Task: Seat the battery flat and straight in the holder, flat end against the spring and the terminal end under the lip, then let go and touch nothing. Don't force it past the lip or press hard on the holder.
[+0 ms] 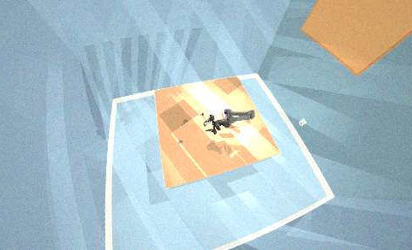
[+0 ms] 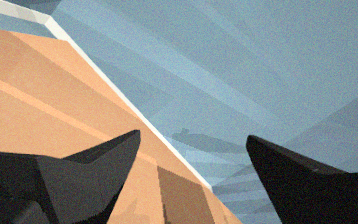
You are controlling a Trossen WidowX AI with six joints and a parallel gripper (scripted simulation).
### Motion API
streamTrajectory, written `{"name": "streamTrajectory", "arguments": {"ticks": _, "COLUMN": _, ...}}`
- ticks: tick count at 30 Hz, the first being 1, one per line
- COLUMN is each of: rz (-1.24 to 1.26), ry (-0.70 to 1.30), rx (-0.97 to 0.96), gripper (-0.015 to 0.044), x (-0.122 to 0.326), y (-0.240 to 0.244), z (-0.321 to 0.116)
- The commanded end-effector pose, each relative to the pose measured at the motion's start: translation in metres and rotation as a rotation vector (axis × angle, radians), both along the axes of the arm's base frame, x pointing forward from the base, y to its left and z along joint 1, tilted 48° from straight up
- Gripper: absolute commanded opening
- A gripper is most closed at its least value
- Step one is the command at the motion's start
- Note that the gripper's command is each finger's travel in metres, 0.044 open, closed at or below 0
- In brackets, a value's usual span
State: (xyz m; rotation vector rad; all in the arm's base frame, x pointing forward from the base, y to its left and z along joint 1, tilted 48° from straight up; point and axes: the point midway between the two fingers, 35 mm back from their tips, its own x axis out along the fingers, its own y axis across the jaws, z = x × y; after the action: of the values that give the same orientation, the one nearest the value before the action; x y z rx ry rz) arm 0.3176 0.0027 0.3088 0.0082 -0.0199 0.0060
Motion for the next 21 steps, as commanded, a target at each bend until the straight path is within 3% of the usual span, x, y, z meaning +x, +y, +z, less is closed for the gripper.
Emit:
{"name": "streamTrajectory", "arguments": {"ticks": 1, "rz": -0.002, "ry": 0.006, "rx": -0.002, "gripper": 0.0374, "x": 0.001, "y": -0.001, "z": -0.001}}
{"name": "streamTrajectory", "arguments": {"ticks": 9, "rz": -0.044, "ry": 0.325, "rx": -0.093, "gripper": 0.0164, "x": 0.031, "y": -0.033, "z": -0.069}}
{"name": "streamTrajectory", "arguments": {"ticks": 15, "rz": 0.096, "ry": 0.757, "rx": -0.207, "gripper": 0.0006, "x": 0.036, "y": -0.060, "z": -0.157}}
{"name": "streamTrajectory", "arguments": {"ticks": 21, "rz": 0.366, "ry": 1.118, "rx": -0.156, "gripper": 0.0000, "x": 0.009, "y": -0.079, "z": -0.230}}
